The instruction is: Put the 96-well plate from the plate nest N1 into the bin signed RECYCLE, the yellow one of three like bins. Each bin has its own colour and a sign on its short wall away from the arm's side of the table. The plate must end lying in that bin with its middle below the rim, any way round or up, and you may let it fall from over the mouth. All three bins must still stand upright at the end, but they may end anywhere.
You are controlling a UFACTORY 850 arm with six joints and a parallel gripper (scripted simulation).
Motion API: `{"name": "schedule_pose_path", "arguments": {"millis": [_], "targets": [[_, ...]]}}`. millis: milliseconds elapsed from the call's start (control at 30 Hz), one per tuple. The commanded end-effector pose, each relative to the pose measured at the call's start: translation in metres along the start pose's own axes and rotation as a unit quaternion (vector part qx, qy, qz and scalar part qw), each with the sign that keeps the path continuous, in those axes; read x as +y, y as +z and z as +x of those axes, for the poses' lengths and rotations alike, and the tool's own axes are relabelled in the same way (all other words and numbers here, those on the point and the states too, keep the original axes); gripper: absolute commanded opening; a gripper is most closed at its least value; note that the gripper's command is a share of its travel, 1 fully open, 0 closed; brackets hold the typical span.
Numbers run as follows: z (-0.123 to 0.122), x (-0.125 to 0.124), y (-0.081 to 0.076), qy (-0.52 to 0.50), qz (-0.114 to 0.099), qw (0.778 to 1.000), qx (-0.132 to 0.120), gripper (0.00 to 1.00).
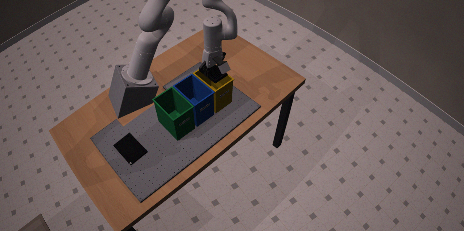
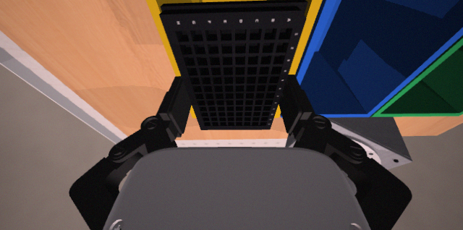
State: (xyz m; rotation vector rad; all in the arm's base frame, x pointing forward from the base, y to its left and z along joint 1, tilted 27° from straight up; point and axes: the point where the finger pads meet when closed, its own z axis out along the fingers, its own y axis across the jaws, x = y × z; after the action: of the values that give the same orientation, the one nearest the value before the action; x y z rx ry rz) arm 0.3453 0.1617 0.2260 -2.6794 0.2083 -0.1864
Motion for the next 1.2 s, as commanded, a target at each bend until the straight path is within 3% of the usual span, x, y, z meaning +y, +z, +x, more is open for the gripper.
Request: {"name": "schedule_pose_path", "arguments": {"millis": [0,1167], "targets": [[0.0006,-0.0003,-0.0001,0.000,0.000,1.000,0.001,0.00],[0.0005,-0.0002,0.0052,0.000,0.000,1.000,0.001,0.00]]}}
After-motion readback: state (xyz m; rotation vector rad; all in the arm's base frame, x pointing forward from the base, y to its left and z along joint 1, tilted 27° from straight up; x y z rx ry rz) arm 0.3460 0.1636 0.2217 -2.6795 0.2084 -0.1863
